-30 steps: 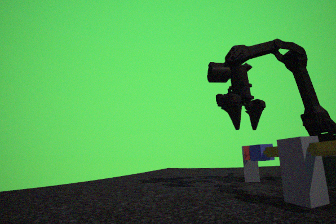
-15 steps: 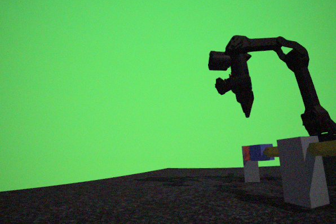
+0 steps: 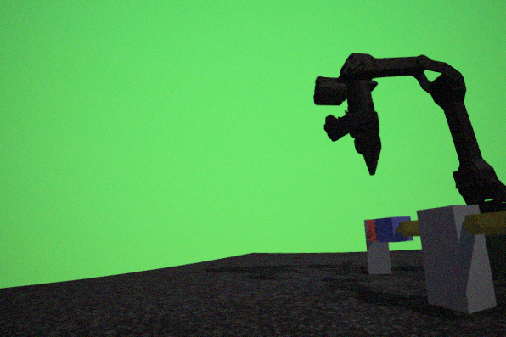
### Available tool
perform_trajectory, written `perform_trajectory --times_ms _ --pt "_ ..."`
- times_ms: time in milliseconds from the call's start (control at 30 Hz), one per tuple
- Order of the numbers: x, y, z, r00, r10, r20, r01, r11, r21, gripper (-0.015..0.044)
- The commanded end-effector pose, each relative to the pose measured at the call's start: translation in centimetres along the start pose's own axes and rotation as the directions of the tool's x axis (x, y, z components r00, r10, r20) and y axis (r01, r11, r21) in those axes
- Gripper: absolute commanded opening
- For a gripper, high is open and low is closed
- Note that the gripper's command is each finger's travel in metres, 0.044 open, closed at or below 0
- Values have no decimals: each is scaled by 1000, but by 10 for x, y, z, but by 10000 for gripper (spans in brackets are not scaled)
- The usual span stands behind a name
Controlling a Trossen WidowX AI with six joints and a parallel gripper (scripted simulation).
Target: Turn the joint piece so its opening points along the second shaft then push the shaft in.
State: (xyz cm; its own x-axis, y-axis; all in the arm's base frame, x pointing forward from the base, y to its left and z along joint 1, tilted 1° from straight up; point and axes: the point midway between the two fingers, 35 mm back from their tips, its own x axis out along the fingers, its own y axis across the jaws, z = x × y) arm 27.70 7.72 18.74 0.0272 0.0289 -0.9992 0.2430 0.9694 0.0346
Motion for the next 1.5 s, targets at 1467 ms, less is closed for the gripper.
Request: perform_trajectory --times_ms 1467 --pt "54 -90 9 880 474 -26 -12 77 997 440"
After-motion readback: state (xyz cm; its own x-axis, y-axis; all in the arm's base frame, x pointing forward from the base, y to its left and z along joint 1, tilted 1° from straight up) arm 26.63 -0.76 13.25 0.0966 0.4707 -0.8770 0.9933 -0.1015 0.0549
